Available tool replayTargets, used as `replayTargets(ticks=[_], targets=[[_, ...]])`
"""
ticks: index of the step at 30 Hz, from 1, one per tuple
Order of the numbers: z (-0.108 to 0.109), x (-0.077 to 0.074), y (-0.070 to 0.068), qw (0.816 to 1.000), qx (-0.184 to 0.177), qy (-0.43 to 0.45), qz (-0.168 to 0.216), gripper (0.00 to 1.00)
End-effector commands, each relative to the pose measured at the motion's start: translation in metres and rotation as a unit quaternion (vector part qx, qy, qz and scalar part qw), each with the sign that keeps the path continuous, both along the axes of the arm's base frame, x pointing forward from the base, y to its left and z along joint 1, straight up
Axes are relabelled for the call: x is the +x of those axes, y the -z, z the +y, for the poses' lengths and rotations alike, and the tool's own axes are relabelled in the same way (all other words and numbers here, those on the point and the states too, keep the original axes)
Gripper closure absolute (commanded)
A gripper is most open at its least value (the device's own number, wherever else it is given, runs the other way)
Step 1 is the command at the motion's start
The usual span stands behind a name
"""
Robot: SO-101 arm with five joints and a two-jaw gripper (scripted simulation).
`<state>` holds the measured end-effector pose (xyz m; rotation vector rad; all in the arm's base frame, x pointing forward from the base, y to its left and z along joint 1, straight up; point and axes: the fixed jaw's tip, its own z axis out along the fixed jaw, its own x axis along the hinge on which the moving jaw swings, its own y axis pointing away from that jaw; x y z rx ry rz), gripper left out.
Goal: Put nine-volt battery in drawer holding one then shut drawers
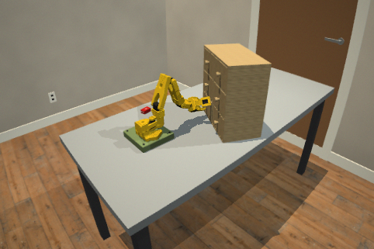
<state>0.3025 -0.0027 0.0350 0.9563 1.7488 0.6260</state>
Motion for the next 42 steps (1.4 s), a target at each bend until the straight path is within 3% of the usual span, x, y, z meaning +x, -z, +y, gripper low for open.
replayTargets(ticks=[1,42], targets=[[-0.001,0.001,-0.002,1.0,0.004,0.002,-0.008,1.0],[0.009,-0.012,0.0,1.0,0.002,-0.014,-0.009,1.0]])
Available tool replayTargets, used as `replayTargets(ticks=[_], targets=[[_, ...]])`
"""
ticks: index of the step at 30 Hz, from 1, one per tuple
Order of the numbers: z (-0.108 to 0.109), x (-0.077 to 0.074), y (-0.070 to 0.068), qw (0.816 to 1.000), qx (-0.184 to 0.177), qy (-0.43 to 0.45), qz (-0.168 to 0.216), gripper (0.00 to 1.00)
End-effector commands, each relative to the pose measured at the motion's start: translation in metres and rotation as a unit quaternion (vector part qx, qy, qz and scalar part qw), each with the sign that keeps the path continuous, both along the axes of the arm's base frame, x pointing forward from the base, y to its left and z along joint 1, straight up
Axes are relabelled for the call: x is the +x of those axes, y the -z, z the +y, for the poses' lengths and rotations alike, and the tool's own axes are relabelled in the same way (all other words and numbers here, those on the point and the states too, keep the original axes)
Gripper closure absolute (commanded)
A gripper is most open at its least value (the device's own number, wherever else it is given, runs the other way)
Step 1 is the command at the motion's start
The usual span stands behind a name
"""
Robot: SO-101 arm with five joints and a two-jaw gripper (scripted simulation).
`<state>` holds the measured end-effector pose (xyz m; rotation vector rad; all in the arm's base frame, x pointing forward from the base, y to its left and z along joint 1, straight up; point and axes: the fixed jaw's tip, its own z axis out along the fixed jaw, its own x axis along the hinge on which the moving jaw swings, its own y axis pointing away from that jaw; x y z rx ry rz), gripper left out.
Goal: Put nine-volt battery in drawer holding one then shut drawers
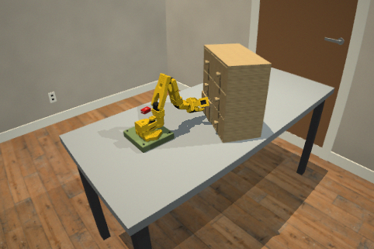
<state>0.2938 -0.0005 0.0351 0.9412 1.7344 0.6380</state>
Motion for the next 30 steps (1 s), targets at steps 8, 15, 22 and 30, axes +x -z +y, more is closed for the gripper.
replayTargets(ticks=[8,15,22,30], targets=[[0.0092,-0.0079,0.0003,1.0,0.002,-0.015,0.001,1.0],[0.0103,-0.0101,0.0003,1.0,0.002,-0.018,0.001,1.0],[0.0103,-0.0101,0.0003,1.0,0.002,-0.018,0.001,1.0],[0.0106,-0.0106,0.0003,1.0,0.002,-0.018,0.001,1.0]])
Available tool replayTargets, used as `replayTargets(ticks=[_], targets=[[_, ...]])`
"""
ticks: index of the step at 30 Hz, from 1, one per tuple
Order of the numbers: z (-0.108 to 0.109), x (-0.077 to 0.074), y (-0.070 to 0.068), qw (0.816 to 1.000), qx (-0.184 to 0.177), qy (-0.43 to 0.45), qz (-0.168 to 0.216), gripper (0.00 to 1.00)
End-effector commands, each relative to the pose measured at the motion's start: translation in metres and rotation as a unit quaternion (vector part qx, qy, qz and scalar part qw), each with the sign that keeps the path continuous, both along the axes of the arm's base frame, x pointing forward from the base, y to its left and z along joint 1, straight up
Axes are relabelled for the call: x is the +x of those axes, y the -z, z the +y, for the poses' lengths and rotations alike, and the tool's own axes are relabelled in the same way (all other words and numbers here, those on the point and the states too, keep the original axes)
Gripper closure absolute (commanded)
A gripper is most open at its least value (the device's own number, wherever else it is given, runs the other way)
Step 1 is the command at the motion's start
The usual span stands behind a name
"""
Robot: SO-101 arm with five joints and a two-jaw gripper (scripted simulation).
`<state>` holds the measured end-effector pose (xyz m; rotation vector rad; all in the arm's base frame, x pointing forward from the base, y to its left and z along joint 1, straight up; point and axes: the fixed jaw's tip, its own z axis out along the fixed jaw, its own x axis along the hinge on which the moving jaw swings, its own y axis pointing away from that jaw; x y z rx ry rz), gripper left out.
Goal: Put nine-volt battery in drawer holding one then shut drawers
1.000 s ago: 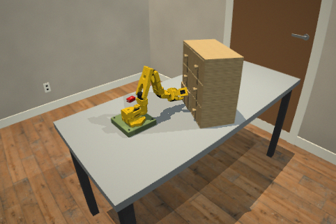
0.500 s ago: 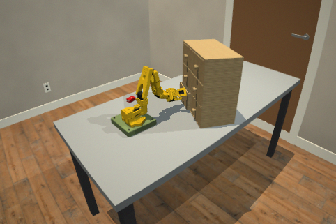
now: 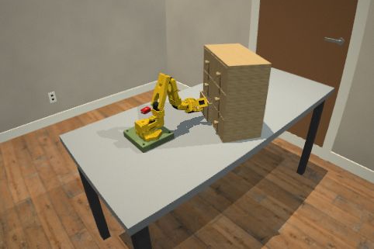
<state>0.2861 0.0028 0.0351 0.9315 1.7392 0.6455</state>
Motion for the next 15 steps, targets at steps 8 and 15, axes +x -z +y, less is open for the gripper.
replayTargets(ticks=[8,15], targets=[[0.0099,-0.0075,0.0003,1.0,0.002,-0.017,0.002,1.0],[0.0117,-0.0109,0.0003,1.0,0.002,-0.021,0.002,1.0]])
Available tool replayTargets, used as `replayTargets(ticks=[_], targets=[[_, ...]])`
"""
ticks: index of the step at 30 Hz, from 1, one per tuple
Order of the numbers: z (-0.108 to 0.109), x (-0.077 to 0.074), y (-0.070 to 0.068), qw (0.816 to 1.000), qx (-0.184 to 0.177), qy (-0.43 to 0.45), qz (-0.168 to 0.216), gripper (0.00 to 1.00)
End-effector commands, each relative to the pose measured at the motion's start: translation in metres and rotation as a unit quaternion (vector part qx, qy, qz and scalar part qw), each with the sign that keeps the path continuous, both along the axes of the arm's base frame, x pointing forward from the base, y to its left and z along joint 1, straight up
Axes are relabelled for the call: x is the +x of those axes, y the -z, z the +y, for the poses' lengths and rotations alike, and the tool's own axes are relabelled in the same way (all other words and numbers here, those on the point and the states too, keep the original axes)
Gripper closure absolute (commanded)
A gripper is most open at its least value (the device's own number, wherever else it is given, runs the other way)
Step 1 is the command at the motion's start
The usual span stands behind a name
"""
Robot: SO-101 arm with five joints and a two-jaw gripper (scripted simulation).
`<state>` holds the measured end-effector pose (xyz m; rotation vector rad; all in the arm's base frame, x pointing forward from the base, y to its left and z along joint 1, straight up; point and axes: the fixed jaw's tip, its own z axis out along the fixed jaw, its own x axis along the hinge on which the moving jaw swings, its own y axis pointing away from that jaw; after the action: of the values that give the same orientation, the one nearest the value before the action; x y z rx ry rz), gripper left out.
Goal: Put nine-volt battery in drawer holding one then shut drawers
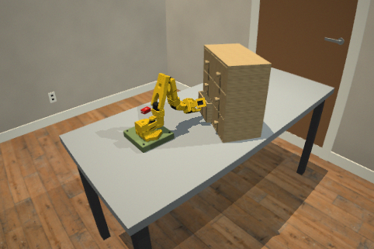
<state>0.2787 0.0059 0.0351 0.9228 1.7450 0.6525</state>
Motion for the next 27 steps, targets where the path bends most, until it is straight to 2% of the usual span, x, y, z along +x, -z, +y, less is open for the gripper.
replayTargets(ticks=[1,27], targets=[[0.0086,-0.0035,0.0003,1.0,0.002,-0.016,0.002,1.0],[0.012,-0.0097,0.0003,1.0,0.002,-0.022,0.002,1.0]])
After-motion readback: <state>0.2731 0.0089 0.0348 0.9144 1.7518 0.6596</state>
